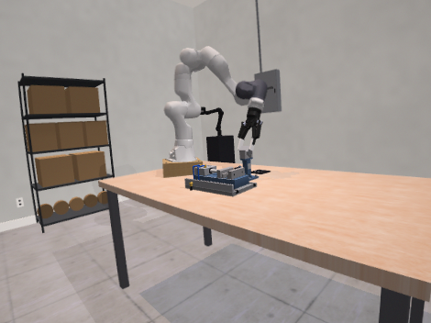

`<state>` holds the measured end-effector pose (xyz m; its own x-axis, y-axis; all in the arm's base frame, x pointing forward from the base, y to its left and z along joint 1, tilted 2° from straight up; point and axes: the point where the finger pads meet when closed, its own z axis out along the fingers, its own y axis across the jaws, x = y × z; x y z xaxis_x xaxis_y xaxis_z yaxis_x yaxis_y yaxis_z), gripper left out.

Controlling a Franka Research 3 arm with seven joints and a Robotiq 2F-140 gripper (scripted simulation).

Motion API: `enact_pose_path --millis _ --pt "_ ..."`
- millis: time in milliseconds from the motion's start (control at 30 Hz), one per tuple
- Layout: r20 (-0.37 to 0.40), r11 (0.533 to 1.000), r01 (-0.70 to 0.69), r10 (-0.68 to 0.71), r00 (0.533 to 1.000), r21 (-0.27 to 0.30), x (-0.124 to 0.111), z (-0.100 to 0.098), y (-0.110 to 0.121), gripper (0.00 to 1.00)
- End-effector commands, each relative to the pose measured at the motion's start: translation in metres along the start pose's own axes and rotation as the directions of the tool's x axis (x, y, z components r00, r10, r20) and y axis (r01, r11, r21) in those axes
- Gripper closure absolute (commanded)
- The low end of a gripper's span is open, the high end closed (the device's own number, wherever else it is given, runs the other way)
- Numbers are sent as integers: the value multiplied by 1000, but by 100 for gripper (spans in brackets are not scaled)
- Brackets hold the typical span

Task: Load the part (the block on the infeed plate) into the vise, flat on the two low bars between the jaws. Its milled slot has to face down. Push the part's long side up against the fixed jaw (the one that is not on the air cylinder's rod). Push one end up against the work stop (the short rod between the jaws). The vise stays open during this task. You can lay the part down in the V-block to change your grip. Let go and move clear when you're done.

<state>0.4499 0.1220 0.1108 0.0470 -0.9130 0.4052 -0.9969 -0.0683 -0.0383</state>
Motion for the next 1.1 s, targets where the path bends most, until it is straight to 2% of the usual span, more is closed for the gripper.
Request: enact_pose_path --millis 0,1067 --pt "33 999 45 -45 998 5 -4 0 -2 49" --pt "159 999 46 -46 986 4 -1 0 -2 49"
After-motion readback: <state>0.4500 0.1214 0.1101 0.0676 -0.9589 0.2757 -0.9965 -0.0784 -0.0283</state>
